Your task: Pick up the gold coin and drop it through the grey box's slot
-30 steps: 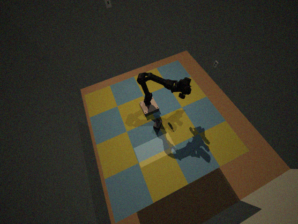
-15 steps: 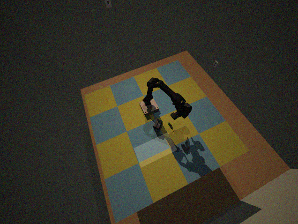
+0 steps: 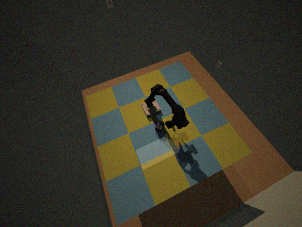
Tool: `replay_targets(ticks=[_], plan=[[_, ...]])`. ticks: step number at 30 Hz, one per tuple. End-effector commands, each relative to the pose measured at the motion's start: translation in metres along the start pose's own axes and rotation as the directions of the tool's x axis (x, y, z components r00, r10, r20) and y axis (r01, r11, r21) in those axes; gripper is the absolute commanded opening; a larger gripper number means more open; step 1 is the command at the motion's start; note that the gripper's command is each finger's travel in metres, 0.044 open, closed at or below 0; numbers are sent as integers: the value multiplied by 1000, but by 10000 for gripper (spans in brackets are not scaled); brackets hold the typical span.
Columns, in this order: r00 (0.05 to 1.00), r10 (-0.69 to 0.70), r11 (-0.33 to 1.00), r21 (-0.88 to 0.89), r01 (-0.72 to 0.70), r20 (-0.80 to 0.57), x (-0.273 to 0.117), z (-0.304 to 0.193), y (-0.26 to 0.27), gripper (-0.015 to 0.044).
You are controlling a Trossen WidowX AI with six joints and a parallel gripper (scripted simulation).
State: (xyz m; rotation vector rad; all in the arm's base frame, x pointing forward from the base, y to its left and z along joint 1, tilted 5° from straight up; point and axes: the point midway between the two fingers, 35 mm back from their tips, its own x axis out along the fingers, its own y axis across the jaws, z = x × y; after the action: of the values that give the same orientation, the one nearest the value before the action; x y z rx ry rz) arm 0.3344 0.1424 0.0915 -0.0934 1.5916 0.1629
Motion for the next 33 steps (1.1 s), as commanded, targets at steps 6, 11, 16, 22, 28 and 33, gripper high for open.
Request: replay_targets(ticks=[6, 11, 16, 22, 28, 33], plan=[[1000, -10, 1000, -5, 10, -24, 28, -5, -3, 161], [1000, -10, 1000, -5, 10, -24, 39, -6, -4, 161], [1000, -10, 1000, -5, 10, -24, 46, -6, -4, 161], [1000, -10, 1000, -5, 10, -24, 55, -6, -4, 161], [1000, -10, 1000, -5, 10, -24, 65, -6, -4, 161], [1000, -10, 1000, -5, 10, -24, 73, -7, -4, 161]])
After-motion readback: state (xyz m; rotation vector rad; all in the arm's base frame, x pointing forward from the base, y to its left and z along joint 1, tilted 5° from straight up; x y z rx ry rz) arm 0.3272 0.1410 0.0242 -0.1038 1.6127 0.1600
